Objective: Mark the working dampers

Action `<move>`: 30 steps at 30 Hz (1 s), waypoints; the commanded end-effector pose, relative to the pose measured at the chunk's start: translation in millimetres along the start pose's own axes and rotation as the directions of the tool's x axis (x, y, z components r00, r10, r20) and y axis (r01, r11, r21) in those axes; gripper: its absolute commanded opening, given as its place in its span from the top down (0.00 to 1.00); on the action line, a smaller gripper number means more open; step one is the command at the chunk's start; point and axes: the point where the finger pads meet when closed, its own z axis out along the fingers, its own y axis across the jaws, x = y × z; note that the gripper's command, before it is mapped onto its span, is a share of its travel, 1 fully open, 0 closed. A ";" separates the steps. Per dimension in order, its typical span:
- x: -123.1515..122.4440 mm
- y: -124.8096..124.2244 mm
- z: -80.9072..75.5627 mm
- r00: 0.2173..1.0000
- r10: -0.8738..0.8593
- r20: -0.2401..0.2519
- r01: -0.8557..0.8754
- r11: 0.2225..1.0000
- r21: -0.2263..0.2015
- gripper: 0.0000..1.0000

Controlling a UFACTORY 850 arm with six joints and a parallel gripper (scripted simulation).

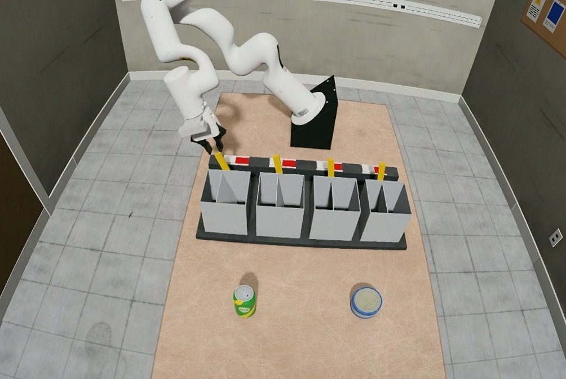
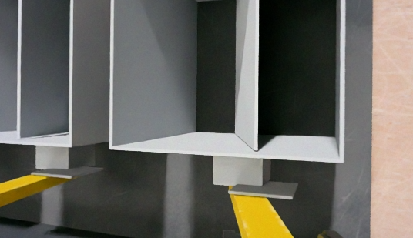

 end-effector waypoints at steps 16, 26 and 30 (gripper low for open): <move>0.7 0.4 38.4 1.000 0.000 -0.002 0.000 1.000 0.000 0.61; 0.7 0.4 53.3 1.000 0.000 -0.002 0.000 1.000 0.000 0.61; 0.7 0.5 57.7 1.000 0.000 -0.002 0.000 1.000 0.000 0.61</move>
